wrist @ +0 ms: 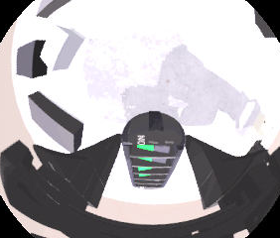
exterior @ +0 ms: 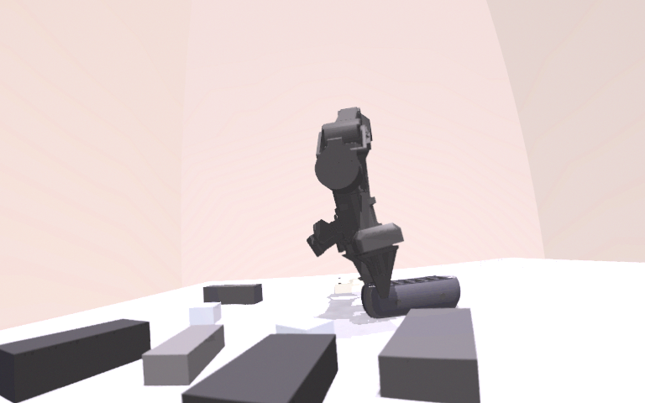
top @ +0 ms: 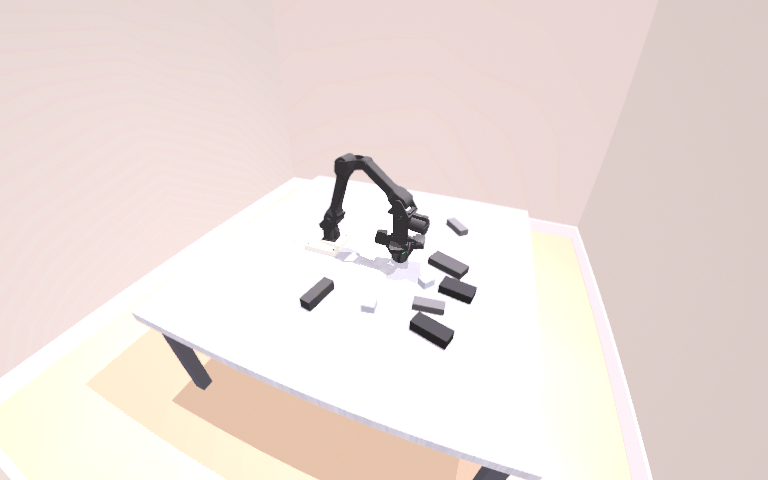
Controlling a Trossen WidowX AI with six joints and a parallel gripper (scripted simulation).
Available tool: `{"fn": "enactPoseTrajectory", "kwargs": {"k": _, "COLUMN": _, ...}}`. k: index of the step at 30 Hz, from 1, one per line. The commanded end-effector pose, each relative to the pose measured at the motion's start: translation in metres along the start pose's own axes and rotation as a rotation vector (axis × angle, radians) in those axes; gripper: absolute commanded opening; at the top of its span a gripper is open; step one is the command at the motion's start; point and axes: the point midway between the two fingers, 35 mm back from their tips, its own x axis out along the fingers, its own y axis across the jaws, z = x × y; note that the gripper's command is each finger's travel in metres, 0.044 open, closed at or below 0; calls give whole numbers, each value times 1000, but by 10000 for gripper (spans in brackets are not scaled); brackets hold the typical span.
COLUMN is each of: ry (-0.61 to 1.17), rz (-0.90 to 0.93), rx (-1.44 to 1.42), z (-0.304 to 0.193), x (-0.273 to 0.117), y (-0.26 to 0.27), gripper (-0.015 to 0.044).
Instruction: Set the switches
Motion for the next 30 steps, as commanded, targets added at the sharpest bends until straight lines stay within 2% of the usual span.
{"fn": "enactPoseTrajectory", "kwargs": {"k": 1, "ry": 5, "rz": -1, "rx": -3, "z": -3, "x": -2, "y": 0, "gripper": 336}}
{"fn": "enactPoseTrajectory", "kwargs": {"k": 30, "ry": -41, "rz": -1, "rx": -3, "z": -17, "x": -20, "y": 0, "gripper": 336}}
